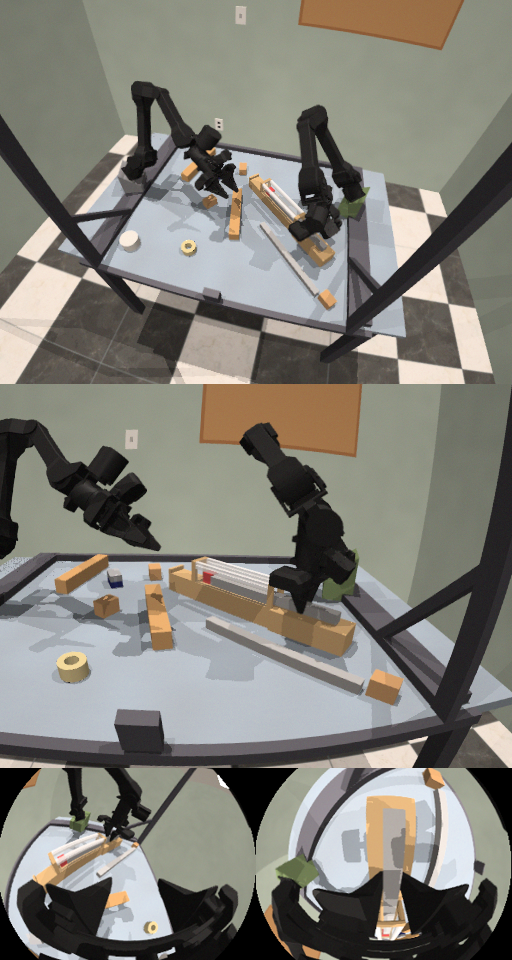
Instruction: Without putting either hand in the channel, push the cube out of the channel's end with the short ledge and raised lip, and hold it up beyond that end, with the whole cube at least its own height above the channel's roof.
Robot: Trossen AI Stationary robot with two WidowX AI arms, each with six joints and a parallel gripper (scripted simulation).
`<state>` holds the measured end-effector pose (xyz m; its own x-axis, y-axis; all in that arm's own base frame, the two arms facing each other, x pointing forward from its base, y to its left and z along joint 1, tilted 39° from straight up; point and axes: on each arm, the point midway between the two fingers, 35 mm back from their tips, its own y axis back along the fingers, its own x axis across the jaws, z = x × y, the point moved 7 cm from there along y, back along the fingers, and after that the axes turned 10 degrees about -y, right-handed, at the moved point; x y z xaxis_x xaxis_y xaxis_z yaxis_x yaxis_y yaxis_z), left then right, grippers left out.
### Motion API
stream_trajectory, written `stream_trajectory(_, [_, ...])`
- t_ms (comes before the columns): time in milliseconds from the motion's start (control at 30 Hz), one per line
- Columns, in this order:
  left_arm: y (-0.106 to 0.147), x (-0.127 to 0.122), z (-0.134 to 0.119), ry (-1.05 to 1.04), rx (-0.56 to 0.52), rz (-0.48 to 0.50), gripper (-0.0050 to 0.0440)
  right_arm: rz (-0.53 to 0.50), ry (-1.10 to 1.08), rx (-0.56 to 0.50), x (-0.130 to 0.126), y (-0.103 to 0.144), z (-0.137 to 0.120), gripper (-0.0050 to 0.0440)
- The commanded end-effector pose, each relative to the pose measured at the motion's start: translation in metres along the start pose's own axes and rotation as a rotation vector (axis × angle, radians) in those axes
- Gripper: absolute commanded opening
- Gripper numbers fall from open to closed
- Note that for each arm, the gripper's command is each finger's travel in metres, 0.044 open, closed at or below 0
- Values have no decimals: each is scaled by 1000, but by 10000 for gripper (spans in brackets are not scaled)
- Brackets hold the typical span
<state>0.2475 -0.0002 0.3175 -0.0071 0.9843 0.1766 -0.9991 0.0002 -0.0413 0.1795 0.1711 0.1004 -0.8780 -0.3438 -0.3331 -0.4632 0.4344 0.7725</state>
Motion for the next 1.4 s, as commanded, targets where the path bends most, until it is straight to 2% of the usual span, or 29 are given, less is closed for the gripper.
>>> stream_trajectory(0, [2,1,7,3,-24,3,327,-16,-10,-8,-3,4,-7,0])
stream_trajectory(433, [2,1,7,3,-24,3,327,-17,-11,-8,-6,4,-22,0])
stream_trajectory(533, [2,1,7,3,-24,3,327,-17,-11,-8,-5,4,-19,0])
stream_trajectory(567, [2,1,7,3,-24,3,327,-17,-11,-8,-5,4,-19,157])
stream_trajectory(1367, [2,1,7,3,-24,3,327,-18,-12,-9,-6,9,-19,157])
